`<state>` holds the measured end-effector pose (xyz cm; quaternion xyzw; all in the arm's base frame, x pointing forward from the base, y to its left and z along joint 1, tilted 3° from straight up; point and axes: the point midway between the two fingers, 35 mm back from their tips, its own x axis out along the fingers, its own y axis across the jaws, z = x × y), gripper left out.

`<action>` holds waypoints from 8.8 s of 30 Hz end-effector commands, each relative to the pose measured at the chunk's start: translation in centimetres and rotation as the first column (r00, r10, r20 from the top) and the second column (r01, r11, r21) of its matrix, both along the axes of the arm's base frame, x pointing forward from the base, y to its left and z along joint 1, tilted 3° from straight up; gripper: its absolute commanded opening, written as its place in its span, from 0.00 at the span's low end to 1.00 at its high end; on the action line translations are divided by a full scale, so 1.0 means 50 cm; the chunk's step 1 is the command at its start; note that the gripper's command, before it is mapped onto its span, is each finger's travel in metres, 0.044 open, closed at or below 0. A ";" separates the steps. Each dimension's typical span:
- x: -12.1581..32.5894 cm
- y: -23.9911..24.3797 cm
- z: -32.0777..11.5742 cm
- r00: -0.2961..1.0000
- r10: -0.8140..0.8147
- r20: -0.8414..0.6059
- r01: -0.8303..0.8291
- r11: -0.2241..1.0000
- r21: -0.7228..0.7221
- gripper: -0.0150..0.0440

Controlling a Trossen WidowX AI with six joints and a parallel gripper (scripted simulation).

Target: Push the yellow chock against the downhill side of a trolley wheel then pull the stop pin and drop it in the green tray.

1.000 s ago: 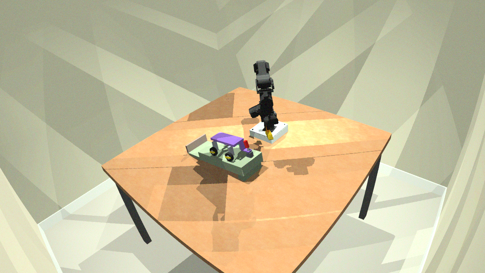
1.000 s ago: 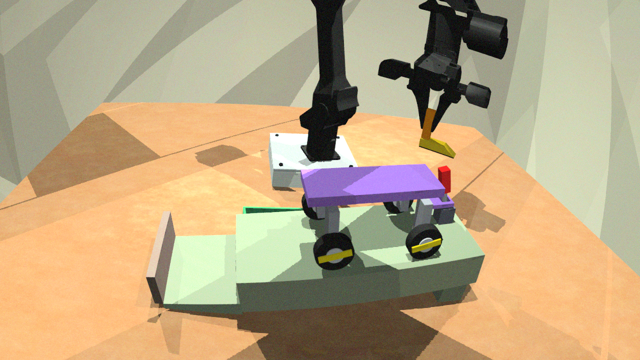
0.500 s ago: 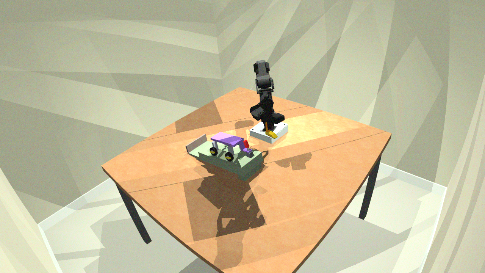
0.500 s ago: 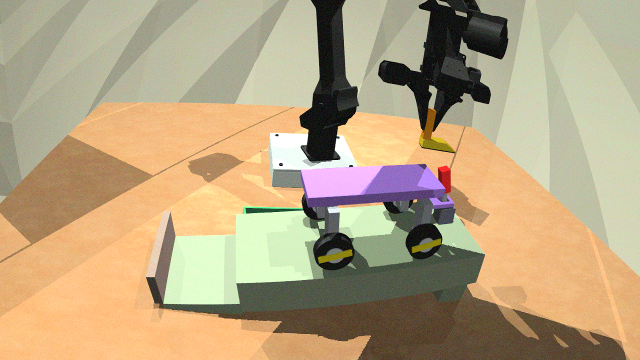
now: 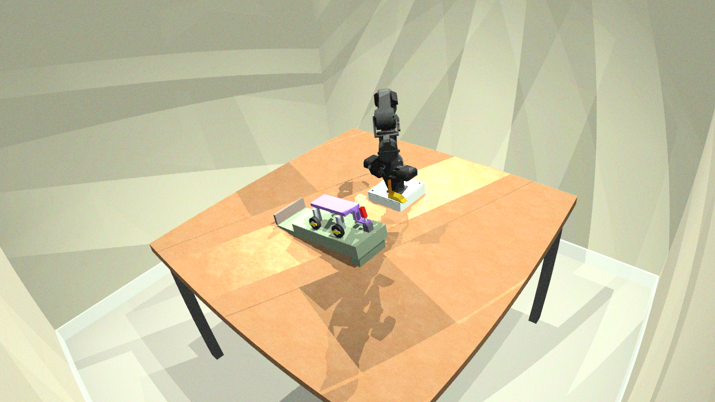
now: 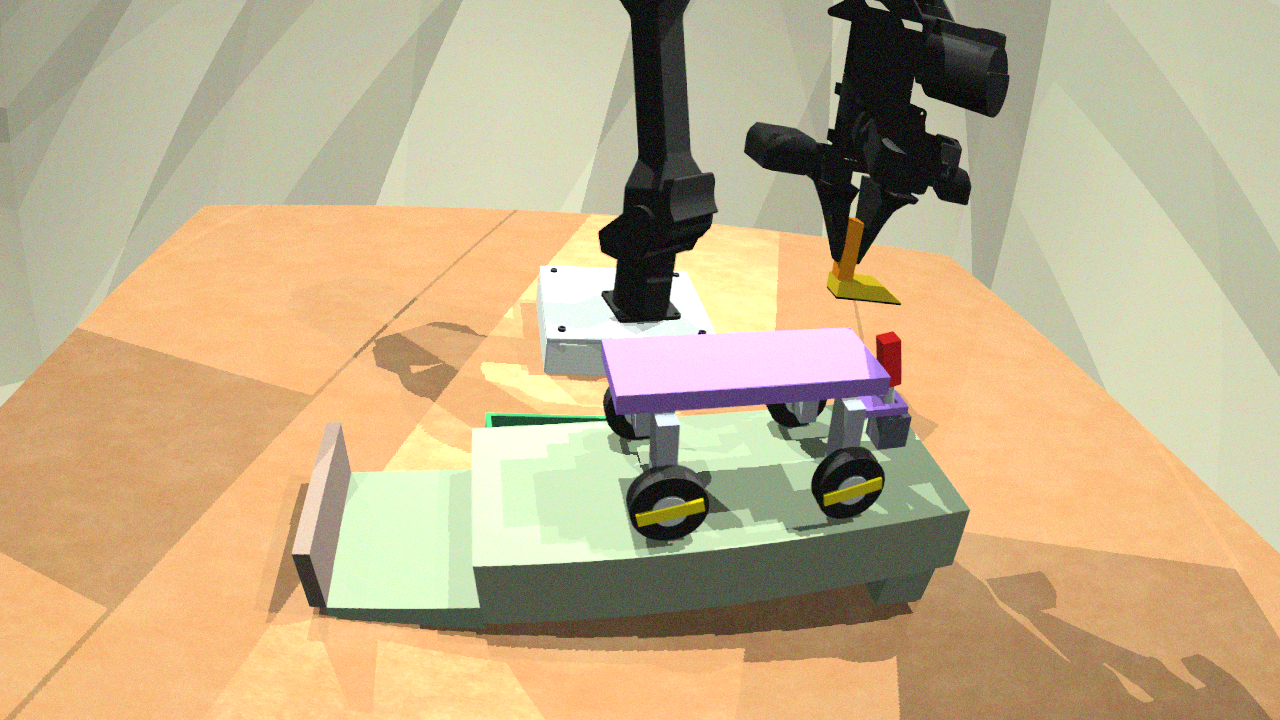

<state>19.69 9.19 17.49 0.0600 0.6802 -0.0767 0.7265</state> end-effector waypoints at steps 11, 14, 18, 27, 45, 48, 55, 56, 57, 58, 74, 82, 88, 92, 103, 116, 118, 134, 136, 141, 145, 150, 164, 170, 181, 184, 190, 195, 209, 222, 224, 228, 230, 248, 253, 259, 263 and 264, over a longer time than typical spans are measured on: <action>0.009 -0.095 -0.002 1.000 0.004 -0.003 -0.004 1.000 -0.003 0.25; 0.011 -0.115 -0.002 1.000 0.004 -0.003 -0.004 1.000 -0.004 0.25; 0.014 -0.142 -0.002 1.000 0.004 -0.002 -0.004 1.000 -0.005 0.25; 0.018 -0.202 -0.003 1.000 0.004 -0.002 -0.004 1.000 -0.008 0.25; 0.020 -0.324 -0.005 1.000 0.004 -0.002 -0.004 1.000 -0.013 0.25; 0.020 -0.345 -0.005 1.000 0.004 -0.002 -0.004 1.000 -0.014 0.25; 0.020 -0.396 -0.006 1.000 0.004 -0.002 -0.004 1.000 -0.016 0.25; 0.020 -0.404 -0.006 1.000 0.004 -0.002 -0.004 1.000 -0.016 0.25; 0.020 -0.412 -0.006 1.000 0.004 -0.002 -0.004 1.000 -0.017 0.25; 0.020 -0.419 -0.007 1.000 0.004 -0.002 -0.004 1.000 -0.017 0.25; 0.024 -0.550 -0.009 1.000 0.004 -0.003 -0.004 1.000 -0.022 0.25; 0.025 -0.581 -0.011 1.000 0.010 0.011 -0.010 0.998 0.056 0.25; 0.026 -0.585 -0.011 1.000 0.011 0.019 -0.012 0.996 0.088 0.25; 0.047 -0.592 -0.014 1.000 0.011 0.020 -0.012 0.996 0.088 0.25; 0.083 -0.602 -0.020 1.000 0.011 0.021 -0.013 0.996 0.088 0.25; 0.087 -0.601 -0.080 1.000 0.011 0.021 -0.013 0.996 0.088 0.25; 0.088 -0.600 -0.089 1.000 0.011 0.021 -0.013 0.996 0.088 0.25; 0.093 -0.594 -0.147 1.000 0.011 0.021 -0.013 0.996 0.089 0.25; 0.094 -0.592 -0.145 1.000 0.011 0.021 -0.013 0.996 0.089 0.25; 0.095 -0.582 -0.142 1.000 0.011 0.022 -0.013 0.996 0.089 0.25; 0.097 -0.575 -0.141 1.000 0.011 0.022 -0.013 0.996 0.089 0.25; 0.099 -0.566 -0.140 1.000 0.011 0.022 -0.013 0.996 0.090 0.25; 0.105 -0.541 -0.136 1.000 0.011 0.022 -0.013 0.996 0.091 0.25; 0.108 -0.530 -0.135 1.000 0.011 0.022 -0.013 0.996 0.091 0.25; 0.107 -0.540 -0.136 1.000 0.011 0.020 -0.013 0.996 0.085 0.34; 0.107 -0.540 -0.136 1.000 0.011 0.020 -0.013 0.996 0.085 0.48; 0.106 -0.540 -0.134 1.000 0.011 0.020 -0.013 0.996 0.085 0.58; 0.103 -0.543 -0.097 1.000 0.011 0.022 -0.013 0.996 0.090 0.58; 0.096 -0.548 -0.016 1.000 0.011 0.022 -0.013 0.996 0.090 0.58; 0.148 -0.516 0.007 0.977 -0.187 0.104 0.178 0.979 0.096 0.58; 0.156 -0.503 0.009 0.967 -0.236 0.100 0.225 0.968 0.112 0.58; 0.176 -0.467 0.014 0.927 -0.366 0.082 0.351 0.923 0.155 0.58; 0.185 -0.448 0.017 0.901 -0.428 0.069 0.412 0.894 0.175 0.58; 0.237 -0.271 0.042 0.505 -0.852 -0.136 0.848 0.462 0.260 0.58; 0.242 -0.220 0.049 0.354 -0.913 -0.204 0.922 0.304 0.241 0.58; 0.242 -0.159 0.057 0.158 -0.947 -0.278 0.976 0.106 0.193 0.58; 0.240 -0.125 0.062 0.045 -0.949 -0.312 0.988 -0.004 0.155 0.58; 0.240 -0.123 0.062 0.040 -0.949 -0.314 0.988 -0.009 0.153 0.58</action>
